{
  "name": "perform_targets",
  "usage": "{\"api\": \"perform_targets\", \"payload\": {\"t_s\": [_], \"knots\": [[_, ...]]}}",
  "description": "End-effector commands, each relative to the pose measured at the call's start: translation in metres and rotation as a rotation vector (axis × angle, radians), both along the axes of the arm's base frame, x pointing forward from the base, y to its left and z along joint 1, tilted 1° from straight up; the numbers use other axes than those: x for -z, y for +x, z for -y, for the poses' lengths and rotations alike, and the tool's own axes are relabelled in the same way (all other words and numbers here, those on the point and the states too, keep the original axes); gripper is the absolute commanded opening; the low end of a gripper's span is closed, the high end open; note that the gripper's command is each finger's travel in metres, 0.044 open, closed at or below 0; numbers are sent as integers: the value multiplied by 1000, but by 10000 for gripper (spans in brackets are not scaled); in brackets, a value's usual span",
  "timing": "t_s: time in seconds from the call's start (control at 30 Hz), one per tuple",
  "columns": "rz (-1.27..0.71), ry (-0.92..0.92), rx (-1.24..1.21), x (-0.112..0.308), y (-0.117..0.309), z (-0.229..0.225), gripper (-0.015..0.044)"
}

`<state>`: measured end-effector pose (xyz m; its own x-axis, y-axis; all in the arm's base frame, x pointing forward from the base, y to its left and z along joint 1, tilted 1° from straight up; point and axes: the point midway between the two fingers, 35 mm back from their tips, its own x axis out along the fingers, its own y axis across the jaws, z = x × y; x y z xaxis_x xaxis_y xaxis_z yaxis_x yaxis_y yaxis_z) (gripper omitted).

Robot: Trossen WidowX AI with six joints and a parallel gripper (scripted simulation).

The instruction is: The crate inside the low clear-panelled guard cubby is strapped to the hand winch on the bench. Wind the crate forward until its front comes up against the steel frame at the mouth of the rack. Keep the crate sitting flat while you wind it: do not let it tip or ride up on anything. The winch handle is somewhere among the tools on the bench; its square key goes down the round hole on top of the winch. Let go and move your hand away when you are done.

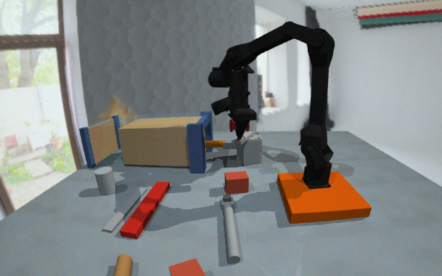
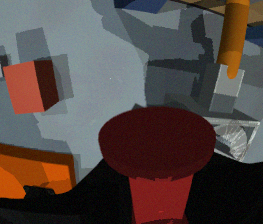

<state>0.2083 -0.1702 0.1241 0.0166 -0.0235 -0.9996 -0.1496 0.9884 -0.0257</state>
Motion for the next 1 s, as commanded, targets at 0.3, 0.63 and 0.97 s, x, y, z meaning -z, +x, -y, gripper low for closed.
{"api": "perform_targets", "payload": {"t_s": [0.3,0.63,0.97], "knots": [[0,0,0,0,0,0,236],[0,0,0,0,0,0,440],[2,3,0,-59,0,-2,440]]}}
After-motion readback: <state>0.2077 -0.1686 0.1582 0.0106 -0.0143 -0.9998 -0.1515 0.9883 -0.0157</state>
